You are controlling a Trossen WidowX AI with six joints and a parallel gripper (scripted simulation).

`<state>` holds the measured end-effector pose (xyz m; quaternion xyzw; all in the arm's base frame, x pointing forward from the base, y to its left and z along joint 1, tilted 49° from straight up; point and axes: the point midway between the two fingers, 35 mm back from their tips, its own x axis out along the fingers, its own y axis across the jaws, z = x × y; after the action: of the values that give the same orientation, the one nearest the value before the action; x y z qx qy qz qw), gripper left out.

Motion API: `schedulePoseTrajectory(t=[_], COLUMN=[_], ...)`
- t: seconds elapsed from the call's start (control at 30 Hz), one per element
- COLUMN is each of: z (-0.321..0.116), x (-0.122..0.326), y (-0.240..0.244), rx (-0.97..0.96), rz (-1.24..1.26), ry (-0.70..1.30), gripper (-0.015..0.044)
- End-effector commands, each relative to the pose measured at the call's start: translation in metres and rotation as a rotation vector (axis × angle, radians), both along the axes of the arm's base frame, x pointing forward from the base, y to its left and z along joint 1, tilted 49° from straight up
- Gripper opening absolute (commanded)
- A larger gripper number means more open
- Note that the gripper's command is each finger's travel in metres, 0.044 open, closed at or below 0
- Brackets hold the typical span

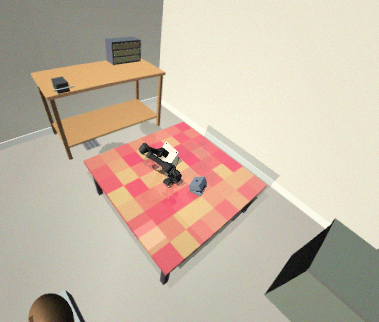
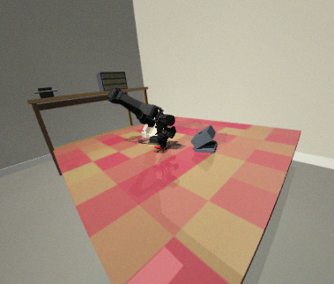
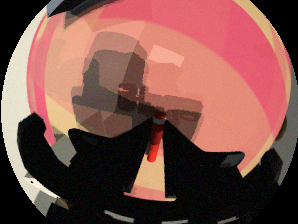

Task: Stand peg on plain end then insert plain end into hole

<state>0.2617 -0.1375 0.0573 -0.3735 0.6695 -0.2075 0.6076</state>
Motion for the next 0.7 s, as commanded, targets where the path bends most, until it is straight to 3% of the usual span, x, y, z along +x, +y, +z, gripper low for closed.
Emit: schedulePoseTrajectory(t=[0.0, 0.67], z=[0.0017, 0.0103], x=[-0.0017, -0.0091], y=[0.0019, 0.0089], rx=[0.012, 0.055], rz=[0.024, 0.152], ry=[-0.02, -0.129], gripper=[0.0049, 0.0049])
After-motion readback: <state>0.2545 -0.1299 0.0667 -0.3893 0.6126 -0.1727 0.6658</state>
